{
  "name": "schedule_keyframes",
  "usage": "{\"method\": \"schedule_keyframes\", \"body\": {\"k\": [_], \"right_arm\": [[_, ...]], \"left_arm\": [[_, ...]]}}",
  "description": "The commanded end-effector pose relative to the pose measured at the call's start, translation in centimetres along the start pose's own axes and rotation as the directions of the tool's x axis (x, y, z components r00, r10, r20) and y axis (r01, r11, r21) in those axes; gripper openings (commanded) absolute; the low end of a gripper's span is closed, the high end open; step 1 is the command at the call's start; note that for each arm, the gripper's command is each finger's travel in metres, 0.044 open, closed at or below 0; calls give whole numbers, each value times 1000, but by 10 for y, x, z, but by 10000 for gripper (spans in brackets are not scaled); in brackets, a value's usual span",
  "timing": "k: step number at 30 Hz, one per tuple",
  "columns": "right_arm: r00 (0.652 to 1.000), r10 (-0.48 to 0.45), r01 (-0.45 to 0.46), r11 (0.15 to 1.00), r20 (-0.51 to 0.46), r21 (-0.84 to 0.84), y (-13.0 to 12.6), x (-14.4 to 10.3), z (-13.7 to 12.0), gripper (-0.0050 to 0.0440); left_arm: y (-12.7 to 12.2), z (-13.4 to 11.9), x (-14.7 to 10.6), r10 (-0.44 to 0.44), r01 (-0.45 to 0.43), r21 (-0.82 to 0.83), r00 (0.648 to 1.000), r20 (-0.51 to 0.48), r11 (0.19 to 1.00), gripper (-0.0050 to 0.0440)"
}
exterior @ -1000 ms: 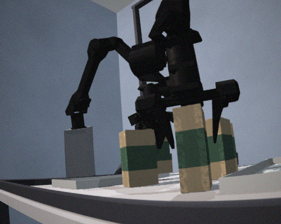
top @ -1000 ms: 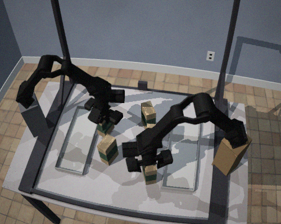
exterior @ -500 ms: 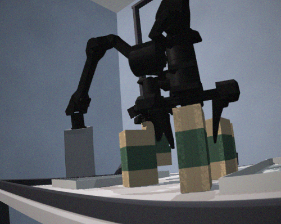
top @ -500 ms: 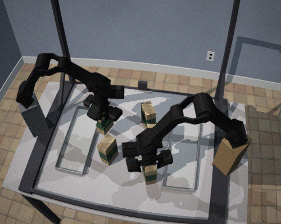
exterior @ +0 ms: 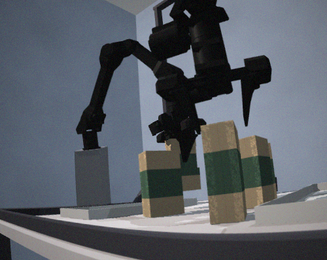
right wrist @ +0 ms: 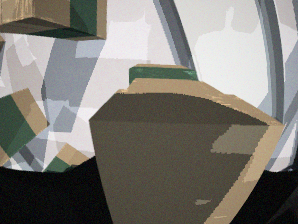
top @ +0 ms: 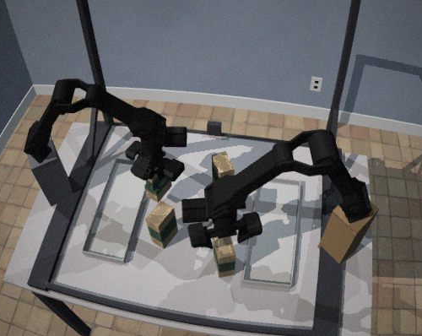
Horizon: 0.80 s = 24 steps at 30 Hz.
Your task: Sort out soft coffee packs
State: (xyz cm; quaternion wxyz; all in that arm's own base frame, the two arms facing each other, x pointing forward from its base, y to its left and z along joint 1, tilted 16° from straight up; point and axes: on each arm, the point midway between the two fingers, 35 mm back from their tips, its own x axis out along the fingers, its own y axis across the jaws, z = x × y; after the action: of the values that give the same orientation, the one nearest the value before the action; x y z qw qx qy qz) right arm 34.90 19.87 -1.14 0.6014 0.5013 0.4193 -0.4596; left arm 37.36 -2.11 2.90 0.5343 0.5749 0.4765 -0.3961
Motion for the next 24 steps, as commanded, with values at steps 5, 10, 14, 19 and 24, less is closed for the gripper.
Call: {"method": "schedule_keyframes", "body": {"k": [5, 10, 14, 19, 24], "right_arm": [[999, 36, -36, 999, -18, 12, 9, -13, -2, 103], [999, 36, -36, 999, -18, 12, 9, -13, -2, 103], [999, 36, -36, 999, -18, 12, 9, -13, -2, 103], [999, 36, -36, 999, -18, 12, 9, -13, -2, 103], [999, 36, -36, 999, -18, 12, 9, -13, -2, 103]], "left_arm": [[7, 0, -25, 30, -30, -7, 1000, 2, 1000, 358], [7, 0, -25, 30, -30, -7, 1000, 2, 1000, 358], [7, 0, -24, 30, -30, -7, 1000, 2, 1000, 358], [-1, -3, -24, 29, -29, -7, 1000, 1, 1000, 358], [-32, -16, -24, 27, -27, -7, 1000, 1, 1000, 358]]}}
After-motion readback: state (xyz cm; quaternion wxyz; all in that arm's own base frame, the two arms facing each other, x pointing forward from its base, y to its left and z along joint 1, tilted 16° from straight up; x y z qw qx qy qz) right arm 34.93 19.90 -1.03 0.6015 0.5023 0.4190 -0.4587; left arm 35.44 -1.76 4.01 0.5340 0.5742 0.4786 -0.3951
